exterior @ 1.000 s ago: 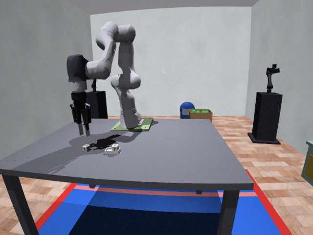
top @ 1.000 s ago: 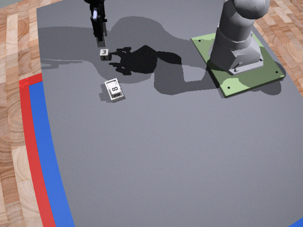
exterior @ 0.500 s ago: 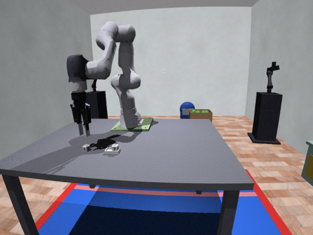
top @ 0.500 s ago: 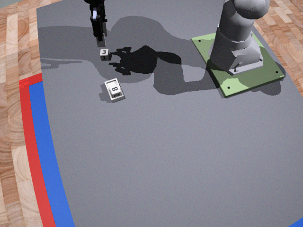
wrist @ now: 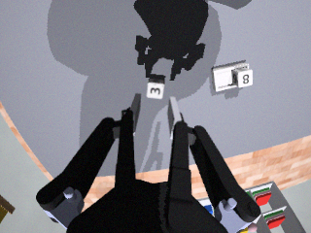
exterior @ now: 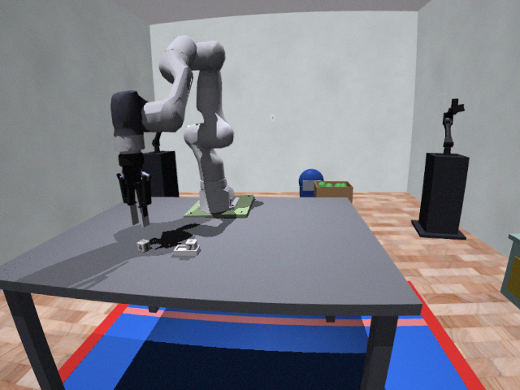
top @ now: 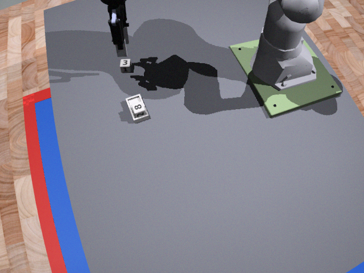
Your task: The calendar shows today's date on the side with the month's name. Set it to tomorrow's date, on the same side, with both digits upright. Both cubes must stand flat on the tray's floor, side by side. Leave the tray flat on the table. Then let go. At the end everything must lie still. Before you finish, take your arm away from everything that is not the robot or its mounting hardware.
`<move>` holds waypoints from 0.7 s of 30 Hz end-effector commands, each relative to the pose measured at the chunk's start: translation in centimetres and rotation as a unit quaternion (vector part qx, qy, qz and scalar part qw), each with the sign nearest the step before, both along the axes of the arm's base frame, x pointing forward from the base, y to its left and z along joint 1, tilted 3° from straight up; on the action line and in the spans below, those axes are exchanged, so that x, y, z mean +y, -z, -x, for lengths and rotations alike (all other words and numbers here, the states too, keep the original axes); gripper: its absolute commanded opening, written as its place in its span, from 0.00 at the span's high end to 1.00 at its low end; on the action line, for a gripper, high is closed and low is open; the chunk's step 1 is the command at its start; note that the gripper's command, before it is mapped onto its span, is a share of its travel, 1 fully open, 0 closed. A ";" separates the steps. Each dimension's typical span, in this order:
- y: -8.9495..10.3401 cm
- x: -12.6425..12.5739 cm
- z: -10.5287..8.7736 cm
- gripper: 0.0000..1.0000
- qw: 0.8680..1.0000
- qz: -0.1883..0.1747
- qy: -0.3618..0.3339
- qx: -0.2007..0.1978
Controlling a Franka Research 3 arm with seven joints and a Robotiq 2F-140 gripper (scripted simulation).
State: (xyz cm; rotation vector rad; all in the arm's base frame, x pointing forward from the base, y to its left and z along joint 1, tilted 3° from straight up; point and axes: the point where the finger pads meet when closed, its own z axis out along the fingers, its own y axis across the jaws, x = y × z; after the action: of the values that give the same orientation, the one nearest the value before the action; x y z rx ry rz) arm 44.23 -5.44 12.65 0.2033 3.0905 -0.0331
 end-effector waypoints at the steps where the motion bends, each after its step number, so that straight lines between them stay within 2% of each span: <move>1: 0.3 0.0 -0.1 0.72 1.000 0.001 0.002 0.000; 21: 2.8 0.0 -0.2 0.72 1.000 0.001 0.002 0.000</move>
State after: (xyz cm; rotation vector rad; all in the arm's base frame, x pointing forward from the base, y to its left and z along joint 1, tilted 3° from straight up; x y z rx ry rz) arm 44.15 -5.41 10.25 0.2003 3.0985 -0.0320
